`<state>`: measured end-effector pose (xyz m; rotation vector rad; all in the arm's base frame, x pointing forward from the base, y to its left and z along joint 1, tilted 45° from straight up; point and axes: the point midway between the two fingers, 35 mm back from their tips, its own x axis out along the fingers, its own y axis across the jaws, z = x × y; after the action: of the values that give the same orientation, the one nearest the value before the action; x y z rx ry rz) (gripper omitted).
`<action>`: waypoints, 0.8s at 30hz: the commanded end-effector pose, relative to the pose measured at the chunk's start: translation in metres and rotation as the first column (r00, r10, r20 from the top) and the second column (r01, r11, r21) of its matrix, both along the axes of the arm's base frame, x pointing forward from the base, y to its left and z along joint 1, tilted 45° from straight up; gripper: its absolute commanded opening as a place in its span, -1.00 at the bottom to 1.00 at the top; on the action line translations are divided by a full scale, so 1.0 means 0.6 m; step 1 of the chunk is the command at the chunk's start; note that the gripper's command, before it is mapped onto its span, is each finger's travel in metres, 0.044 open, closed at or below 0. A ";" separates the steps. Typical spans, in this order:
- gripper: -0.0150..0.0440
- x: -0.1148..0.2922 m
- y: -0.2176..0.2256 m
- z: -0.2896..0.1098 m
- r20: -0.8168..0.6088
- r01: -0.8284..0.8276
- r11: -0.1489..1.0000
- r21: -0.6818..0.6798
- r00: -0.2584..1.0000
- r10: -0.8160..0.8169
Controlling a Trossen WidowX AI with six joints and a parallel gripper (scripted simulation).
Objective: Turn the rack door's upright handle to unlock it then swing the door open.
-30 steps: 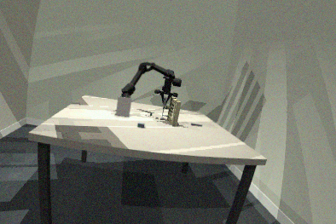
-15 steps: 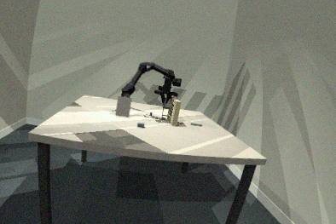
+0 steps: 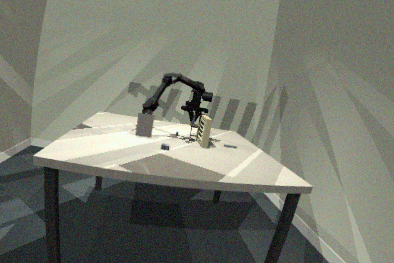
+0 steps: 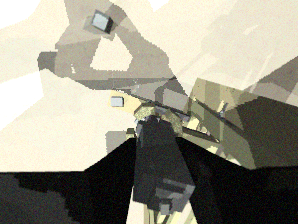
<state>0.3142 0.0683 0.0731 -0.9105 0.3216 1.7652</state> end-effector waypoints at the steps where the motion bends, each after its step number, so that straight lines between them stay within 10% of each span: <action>1: 0.26 0.000 0.001 -0.001 0.014 -0.014 1.000 0.001 1.000 0.014; 13: 0.48 0.001 0.001 -0.001 -0.229 0.240 0.968 -0.078 0.941 -0.251; 24: 0.48 0.001 0.001 -0.001 -0.500 0.521 0.803 -0.290 0.632 -0.592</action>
<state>0.3114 0.0690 0.0737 -0.4183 0.8568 1.5082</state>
